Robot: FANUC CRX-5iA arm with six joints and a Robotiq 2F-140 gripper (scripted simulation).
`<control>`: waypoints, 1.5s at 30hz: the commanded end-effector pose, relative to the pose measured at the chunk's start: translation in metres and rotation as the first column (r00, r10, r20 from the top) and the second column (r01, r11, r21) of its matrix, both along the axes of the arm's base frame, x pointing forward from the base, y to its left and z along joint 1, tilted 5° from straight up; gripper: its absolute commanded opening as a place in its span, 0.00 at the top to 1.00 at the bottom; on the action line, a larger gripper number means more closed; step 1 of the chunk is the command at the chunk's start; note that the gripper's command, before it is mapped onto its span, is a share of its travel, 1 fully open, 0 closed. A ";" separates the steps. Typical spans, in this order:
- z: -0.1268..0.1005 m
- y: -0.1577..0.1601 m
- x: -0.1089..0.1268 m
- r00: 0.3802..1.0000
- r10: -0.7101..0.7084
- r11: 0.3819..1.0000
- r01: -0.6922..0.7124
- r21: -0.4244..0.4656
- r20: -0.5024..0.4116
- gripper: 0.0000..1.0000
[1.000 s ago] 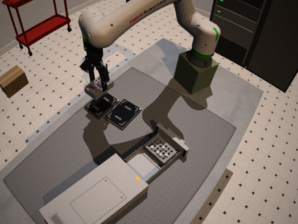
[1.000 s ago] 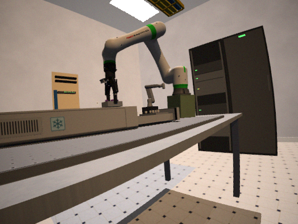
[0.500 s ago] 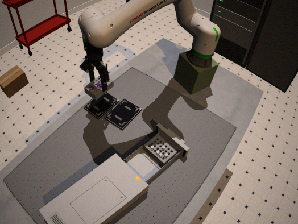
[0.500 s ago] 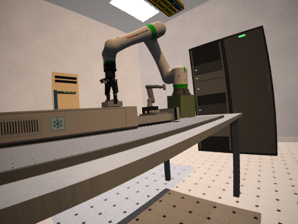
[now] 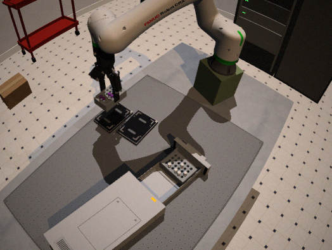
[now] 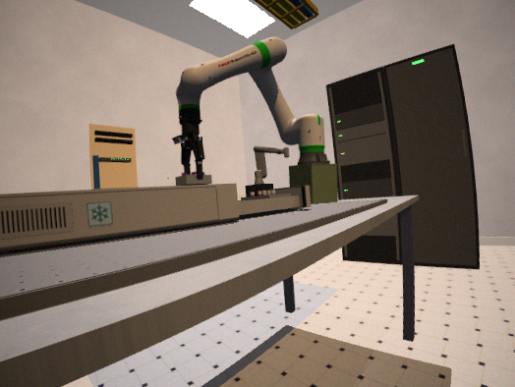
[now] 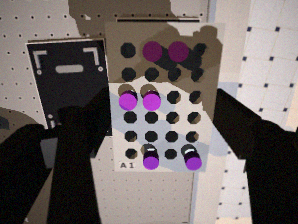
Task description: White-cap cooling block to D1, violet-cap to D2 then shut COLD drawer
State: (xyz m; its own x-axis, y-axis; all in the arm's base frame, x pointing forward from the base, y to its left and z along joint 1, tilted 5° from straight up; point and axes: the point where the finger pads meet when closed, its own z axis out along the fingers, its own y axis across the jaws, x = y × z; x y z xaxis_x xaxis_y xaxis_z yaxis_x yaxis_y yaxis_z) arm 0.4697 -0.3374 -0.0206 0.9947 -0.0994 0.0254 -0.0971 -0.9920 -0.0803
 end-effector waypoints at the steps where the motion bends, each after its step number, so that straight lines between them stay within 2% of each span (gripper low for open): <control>1: 0.001 -0.001 0.001 1.000 0.000 1.000 0.000 -0.002 0.002 0.90; 3: 0.001 -0.001 0.001 1.000 0.000 1.000 0.000 -0.002 0.002 0.90; 13: -0.039 0.002 0.002 1.000 0.000 1.000 0.000 -0.002 0.002 0.90; 24: -0.060 0.004 0.003 1.000 0.000 1.000 0.000 -0.002 0.002 0.90; 45: -0.081 0.005 0.004 1.000 0.000 1.000 0.000 -0.002 0.002 0.90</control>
State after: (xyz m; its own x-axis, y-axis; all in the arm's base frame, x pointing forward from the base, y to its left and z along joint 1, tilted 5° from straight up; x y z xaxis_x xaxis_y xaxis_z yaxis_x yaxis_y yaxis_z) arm 0.4727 -0.3314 -0.1014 0.9947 -0.0994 0.0254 -0.0971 -0.9920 -0.0804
